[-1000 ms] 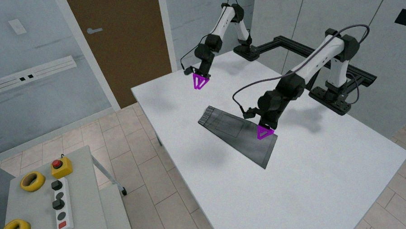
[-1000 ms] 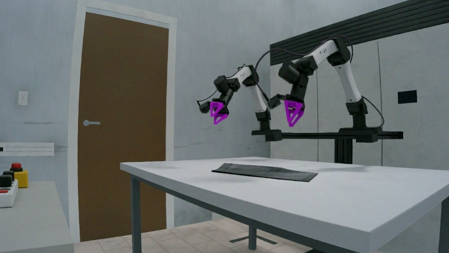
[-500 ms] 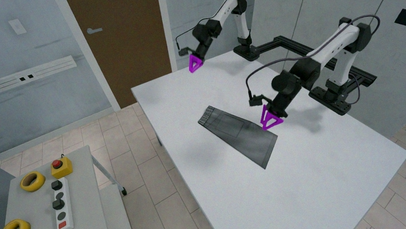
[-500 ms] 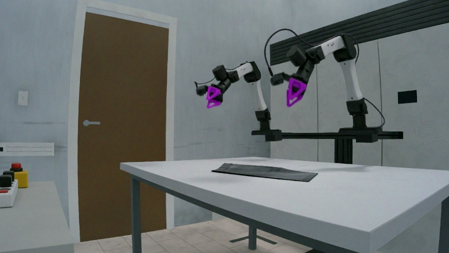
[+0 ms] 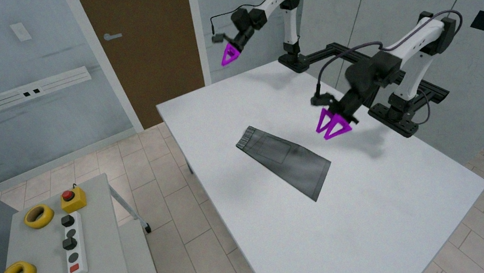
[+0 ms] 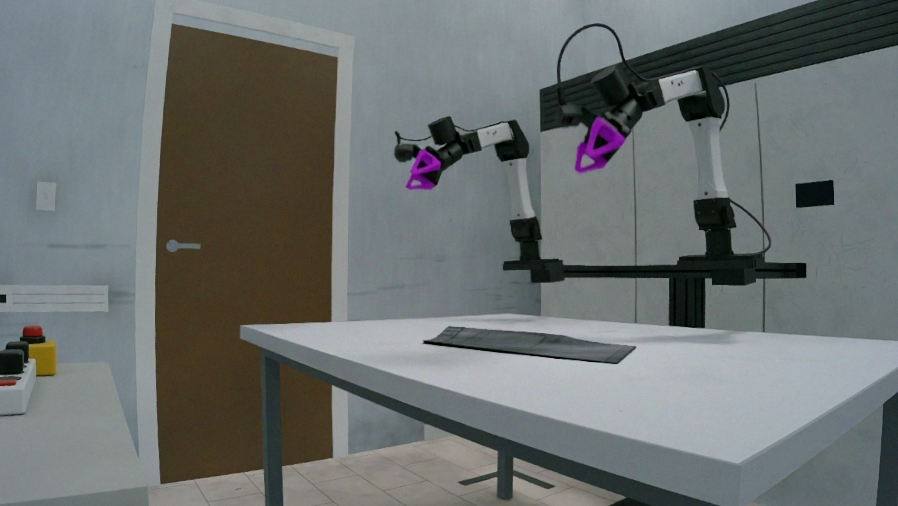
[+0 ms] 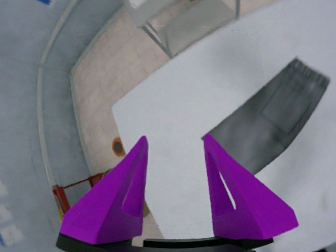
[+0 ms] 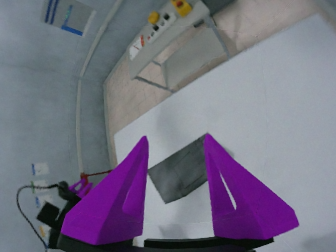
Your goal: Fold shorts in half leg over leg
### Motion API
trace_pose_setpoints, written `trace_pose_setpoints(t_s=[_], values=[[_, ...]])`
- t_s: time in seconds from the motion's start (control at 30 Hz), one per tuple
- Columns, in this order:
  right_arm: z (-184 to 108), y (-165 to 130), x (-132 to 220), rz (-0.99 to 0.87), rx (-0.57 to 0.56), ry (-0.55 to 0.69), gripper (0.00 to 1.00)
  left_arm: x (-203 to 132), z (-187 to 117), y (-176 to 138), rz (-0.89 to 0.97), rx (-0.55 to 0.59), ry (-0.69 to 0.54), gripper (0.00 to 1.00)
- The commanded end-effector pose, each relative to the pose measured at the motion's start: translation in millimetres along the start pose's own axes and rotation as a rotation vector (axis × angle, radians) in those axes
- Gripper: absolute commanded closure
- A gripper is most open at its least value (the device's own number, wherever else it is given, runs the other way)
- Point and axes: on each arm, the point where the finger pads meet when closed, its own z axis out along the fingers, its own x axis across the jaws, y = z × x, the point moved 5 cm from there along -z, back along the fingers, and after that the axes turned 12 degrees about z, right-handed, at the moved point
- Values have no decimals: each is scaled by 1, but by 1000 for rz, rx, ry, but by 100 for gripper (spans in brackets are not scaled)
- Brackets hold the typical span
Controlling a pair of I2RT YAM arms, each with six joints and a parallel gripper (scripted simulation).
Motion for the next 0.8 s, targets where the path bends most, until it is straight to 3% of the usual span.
trace_pose_setpoints(t_s=[0.0,0.1,0.57,0.77], values=[[-30,21,13,-134,-65,89,46,21,-28,16,-107,-105,106,46],[-35,24,12,-157,-74,91,46,21,-32,19,-122,-123,110,46],[-118,67,10,-491,-294,139,46,48,-113,34,-375,-371,261,46],[-140,74,6,-592,-352,130,46,51,-137,36,-441,-450,282,46]])
